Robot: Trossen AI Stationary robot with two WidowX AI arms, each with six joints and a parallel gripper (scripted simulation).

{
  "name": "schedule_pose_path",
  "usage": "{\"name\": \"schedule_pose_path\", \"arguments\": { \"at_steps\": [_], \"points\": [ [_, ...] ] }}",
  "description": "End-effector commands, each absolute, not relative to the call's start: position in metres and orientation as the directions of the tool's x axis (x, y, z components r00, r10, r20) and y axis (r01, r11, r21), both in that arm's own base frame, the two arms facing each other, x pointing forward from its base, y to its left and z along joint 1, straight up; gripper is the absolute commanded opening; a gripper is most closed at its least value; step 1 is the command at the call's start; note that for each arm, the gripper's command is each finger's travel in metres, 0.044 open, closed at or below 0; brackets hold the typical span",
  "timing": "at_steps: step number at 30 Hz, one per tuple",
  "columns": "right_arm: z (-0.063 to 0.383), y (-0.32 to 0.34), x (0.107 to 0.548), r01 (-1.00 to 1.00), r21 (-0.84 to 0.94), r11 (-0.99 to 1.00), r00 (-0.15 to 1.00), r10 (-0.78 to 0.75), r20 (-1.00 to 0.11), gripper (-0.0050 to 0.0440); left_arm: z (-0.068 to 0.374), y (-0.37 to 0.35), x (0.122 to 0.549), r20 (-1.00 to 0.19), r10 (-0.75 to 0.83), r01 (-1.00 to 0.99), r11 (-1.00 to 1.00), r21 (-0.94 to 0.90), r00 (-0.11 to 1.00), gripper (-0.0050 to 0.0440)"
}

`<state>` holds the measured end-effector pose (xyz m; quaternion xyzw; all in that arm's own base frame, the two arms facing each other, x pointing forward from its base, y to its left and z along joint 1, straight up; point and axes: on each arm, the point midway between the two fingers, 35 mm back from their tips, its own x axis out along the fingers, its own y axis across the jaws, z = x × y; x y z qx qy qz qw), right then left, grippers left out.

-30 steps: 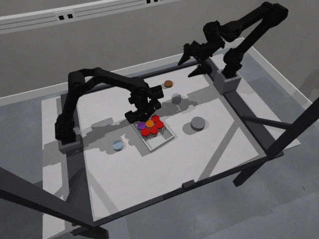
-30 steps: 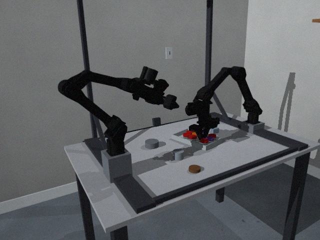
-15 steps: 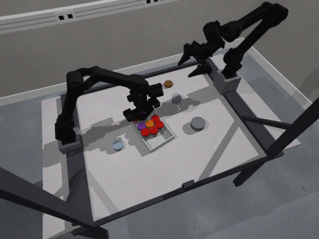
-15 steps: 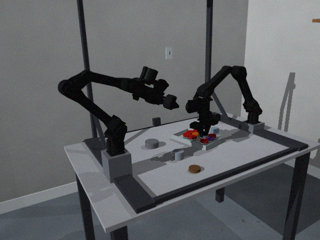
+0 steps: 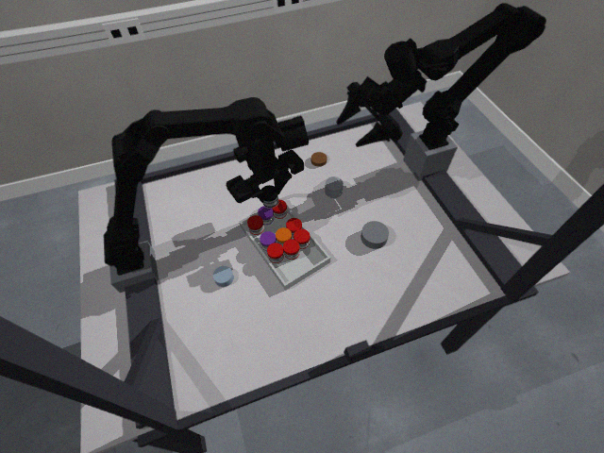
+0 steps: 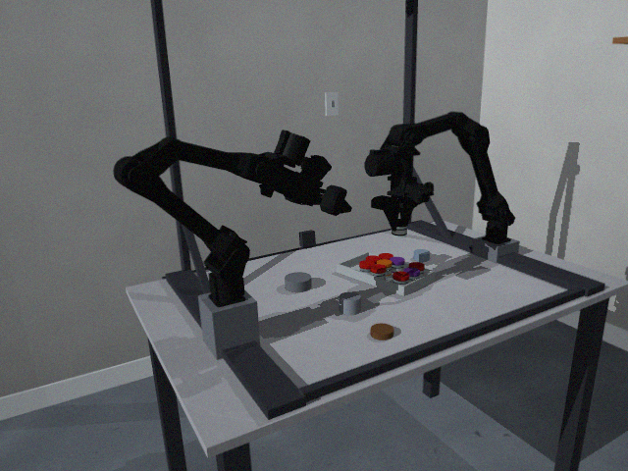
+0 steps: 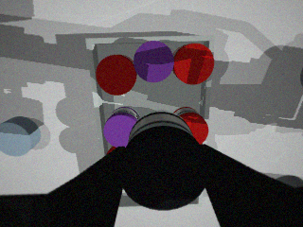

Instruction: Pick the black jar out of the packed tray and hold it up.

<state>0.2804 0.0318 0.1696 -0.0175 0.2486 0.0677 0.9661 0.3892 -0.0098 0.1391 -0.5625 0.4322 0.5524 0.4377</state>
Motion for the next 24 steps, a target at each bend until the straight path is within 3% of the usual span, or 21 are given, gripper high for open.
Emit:
{"name": "schedule_pose_path", "arguments": {
  "at_steps": [1,4,24],
  "points": [
    [0.1771,0.0316,0.2815,-0.140,-0.001,0.990,0.877,0.123,-0.464,0.0440,0.1532,-0.0102,0.3920,-0.999,-0.001,-0.969,-0.245,-0.038,0.040,-0.0027],
    [0.1771,0.0316,0.2815,-0.140,-0.001,0.990,0.877,0.123,-0.464,0.0440,0.1532,-0.0102,0.3920,-0.999,-0.001,-0.969,-0.245,-0.038,0.040,-0.0050],
    [0.1771,0.0316,0.2815,-0.140,-0.001,0.990,0.877,0.123,-0.464,0.0440,0.1530,-0.0102,0.3922,-0.999,-0.001,-0.969,-0.245,-0.039,0.040,-0.0050]
  ]
}}
